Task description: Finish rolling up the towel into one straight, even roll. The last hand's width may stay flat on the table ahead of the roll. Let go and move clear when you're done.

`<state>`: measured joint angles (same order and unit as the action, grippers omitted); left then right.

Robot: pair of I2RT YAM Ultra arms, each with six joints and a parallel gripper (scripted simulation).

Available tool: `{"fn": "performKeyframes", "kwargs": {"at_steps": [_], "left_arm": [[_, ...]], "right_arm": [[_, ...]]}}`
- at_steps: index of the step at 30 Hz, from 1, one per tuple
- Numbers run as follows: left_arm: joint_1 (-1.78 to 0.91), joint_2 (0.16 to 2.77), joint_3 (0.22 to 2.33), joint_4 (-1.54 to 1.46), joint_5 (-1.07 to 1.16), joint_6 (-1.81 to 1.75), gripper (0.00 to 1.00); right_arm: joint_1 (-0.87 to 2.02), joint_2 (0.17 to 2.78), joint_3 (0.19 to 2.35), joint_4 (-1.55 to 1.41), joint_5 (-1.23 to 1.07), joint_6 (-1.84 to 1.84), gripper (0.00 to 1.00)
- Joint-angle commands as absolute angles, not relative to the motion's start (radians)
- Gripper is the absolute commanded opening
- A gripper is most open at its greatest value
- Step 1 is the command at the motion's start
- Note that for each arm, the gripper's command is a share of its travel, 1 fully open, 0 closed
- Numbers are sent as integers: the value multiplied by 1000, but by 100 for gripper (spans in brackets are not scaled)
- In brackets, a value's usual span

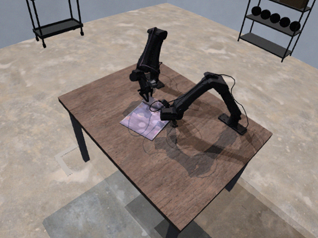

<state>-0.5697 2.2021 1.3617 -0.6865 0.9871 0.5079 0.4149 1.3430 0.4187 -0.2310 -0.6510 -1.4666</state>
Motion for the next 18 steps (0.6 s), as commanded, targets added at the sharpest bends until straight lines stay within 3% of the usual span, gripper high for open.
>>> {"fn": "performKeyframes", "kwargs": {"at_steps": [1,18], "left_arm": [[-563,2210,1388,-706,998,521,21],[-563,2210,1388,-706,998,521,21]], "right_arm": [[426,1350,413,-211,-661,-1454,34],[426,1350,413,-211,-661,-1454,20]]}}
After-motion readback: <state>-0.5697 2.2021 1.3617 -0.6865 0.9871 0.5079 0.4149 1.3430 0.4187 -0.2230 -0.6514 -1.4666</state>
